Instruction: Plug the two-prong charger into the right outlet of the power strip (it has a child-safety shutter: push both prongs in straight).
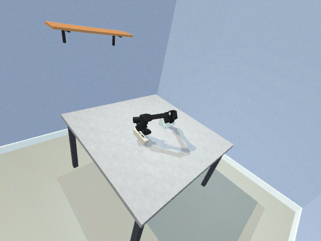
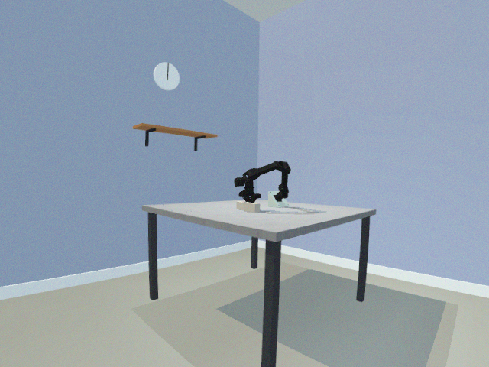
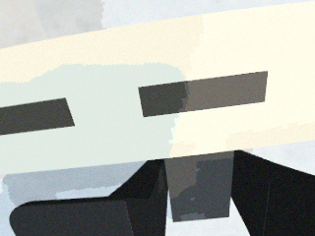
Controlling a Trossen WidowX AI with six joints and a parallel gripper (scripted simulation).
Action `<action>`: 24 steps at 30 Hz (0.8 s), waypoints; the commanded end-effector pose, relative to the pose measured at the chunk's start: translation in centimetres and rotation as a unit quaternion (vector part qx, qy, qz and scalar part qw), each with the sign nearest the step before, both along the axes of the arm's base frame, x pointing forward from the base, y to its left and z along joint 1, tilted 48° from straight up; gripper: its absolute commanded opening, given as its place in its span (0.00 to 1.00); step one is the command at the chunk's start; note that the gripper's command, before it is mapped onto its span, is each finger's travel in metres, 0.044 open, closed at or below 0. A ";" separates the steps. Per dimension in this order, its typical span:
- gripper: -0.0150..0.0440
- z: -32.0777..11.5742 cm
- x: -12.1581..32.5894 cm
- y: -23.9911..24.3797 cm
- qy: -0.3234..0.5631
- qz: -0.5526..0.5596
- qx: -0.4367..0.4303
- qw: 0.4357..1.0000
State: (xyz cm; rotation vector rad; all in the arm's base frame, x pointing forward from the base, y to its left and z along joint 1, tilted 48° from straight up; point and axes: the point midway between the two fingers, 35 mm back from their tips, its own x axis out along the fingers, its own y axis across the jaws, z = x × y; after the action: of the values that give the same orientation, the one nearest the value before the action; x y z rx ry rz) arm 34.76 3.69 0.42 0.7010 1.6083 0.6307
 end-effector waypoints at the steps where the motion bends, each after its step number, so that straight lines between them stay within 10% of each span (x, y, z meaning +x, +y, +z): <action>1: 0.25 0.0 0.5 0.0 -0.008 -0.001 0.000 1.000; 24: 0.25 0.2 0.7 -0.2 -0.008 -0.001 0.000 1.000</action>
State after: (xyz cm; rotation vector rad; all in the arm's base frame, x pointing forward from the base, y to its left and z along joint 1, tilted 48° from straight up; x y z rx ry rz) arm 34.79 3.68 0.44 0.7038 1.6150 0.6325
